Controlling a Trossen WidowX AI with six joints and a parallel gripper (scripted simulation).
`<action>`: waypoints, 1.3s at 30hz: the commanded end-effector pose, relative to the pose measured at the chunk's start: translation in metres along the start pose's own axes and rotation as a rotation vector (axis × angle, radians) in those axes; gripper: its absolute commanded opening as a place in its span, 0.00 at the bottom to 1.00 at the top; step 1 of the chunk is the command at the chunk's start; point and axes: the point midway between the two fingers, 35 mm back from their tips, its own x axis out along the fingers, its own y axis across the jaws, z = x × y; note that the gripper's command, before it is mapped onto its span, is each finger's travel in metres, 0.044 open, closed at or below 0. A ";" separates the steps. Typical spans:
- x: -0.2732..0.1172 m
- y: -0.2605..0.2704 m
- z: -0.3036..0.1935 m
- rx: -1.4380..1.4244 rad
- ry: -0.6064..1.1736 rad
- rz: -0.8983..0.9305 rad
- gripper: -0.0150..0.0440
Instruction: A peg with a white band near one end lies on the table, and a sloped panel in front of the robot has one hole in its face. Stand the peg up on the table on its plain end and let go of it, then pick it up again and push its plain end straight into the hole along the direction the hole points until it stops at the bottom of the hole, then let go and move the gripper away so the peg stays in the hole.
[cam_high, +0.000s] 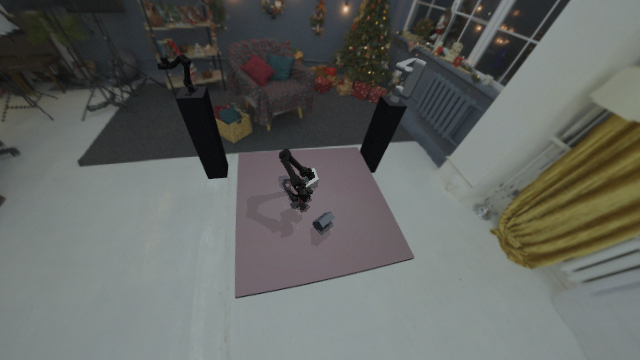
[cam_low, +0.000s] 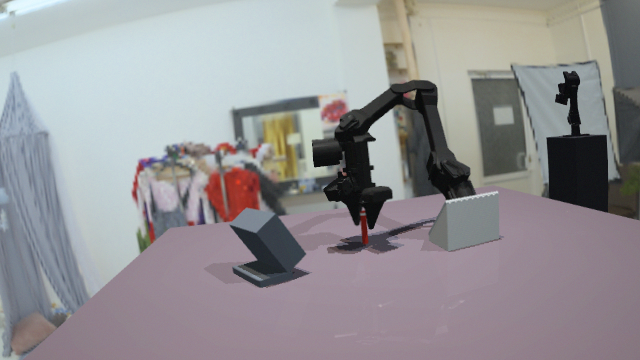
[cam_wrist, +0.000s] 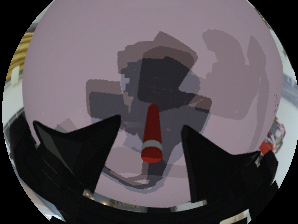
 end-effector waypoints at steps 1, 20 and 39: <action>0.000 0.000 0.000 0.002 0.000 0.001 0.60; -0.006 0.000 0.001 0.001 0.000 0.002 0.25; -0.075 0.002 0.004 -0.003 0.000 0.001 0.25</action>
